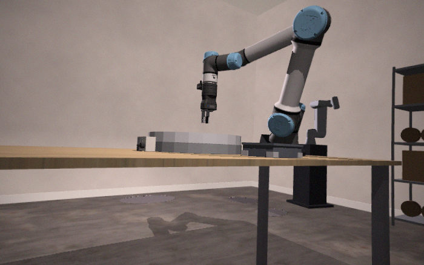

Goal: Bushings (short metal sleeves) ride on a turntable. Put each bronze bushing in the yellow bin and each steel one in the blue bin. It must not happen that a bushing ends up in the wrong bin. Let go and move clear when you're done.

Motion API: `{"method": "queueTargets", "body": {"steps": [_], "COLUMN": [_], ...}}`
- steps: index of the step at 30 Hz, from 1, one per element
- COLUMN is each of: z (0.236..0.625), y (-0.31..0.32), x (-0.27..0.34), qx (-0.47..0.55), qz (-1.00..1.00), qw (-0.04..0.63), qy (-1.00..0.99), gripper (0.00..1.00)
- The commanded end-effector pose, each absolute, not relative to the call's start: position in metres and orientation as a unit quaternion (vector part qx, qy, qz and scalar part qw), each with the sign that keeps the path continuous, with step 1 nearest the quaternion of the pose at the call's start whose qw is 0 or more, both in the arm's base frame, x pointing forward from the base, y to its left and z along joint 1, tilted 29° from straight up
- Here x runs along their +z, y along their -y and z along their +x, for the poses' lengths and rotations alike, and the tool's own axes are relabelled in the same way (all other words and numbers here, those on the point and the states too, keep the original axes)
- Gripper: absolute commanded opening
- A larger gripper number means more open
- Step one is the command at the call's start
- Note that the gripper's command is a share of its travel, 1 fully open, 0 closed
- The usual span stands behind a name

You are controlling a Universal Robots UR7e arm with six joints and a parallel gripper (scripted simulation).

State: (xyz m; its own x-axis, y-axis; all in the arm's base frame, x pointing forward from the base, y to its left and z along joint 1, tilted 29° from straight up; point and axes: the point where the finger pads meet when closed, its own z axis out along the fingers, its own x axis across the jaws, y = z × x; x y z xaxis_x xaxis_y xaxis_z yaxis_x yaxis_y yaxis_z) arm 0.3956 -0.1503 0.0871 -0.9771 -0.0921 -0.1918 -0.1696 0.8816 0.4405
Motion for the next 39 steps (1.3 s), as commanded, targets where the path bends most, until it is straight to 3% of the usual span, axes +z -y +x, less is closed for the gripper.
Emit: {"method": "queueTargets", "body": {"steps": [1, 39], "z": [0.396, 0.399], "y": [0.151, 0.135], "x": [0.087, 0.057], "qx": [0.233, 0.235], "qz": [-0.068, -0.067], "qw": [0.083, 0.082], "qy": [-0.966, -0.966], "gripper": [0.45, 0.45]}}
